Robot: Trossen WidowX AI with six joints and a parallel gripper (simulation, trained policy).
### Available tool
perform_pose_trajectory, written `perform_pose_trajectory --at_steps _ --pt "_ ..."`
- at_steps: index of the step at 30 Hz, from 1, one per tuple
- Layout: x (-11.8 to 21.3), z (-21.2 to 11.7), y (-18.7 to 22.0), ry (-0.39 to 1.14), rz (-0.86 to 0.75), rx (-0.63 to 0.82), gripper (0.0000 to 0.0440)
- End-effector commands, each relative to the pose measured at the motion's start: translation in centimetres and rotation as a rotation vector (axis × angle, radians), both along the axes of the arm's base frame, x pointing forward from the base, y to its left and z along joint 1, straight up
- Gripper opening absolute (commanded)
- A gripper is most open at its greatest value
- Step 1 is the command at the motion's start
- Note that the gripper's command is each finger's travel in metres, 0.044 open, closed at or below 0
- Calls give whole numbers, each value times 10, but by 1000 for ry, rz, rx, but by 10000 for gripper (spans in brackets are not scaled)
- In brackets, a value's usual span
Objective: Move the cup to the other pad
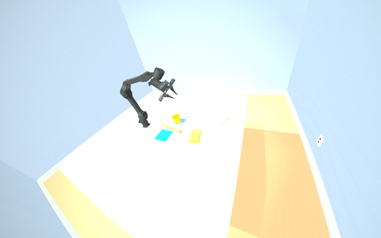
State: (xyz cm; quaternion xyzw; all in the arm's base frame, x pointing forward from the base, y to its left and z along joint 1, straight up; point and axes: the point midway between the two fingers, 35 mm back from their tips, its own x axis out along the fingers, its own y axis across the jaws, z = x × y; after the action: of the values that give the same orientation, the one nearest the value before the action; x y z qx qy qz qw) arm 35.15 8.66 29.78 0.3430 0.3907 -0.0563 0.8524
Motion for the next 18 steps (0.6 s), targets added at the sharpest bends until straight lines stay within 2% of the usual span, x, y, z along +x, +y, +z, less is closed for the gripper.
perform_pose_trajectory --at_steps 1,12,18 --pt "1 -8 4 60 -18 17 147" --pt "-6 -32 8 244 -91 30 130" --pt "-11 -49 8 343 -124 11 135"
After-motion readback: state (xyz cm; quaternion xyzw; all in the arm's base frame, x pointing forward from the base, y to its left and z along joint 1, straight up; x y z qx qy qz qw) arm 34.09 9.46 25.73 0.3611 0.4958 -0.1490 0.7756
